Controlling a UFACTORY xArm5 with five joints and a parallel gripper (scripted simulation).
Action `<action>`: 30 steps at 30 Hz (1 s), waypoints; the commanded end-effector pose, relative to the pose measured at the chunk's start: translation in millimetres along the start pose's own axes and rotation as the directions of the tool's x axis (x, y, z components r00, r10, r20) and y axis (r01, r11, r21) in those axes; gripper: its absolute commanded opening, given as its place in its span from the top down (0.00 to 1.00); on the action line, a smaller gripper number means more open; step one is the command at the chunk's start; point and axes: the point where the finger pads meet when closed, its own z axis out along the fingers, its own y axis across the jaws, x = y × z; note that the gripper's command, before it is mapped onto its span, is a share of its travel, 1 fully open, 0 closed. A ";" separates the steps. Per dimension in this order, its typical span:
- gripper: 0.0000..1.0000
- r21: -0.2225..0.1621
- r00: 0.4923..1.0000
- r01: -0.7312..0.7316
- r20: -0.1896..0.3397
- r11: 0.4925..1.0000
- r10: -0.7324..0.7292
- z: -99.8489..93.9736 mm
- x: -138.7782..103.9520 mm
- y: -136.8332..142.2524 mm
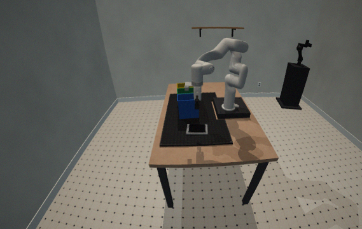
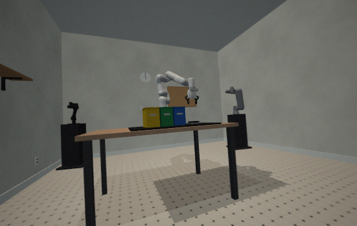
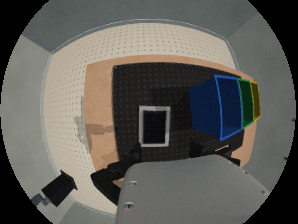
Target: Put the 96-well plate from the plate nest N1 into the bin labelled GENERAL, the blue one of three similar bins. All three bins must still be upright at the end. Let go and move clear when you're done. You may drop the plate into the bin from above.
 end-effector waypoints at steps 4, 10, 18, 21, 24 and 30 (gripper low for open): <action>0.00 0.003 1.000 0.000 -0.003 1.000 0.000 9.2 0.8 -1.2; 0.00 0.003 1.000 0.000 -0.003 1.000 0.000 19.2 0.7 -1.4; 0.00 0.003 1.000 0.000 -0.003 1.000 0.000 29.2 0.5 -1.6; 0.00 0.003 1.000 0.000 -0.003 1.000 0.000 34.3 0.5 -1.7; 0.00 0.003 1.000 0.000 -0.003 1.000 0.000 39.3 0.4 -1.8; 0.00 0.003 1.000 0.000 -0.003 1.000 0.000 49.3 0.2 -2.0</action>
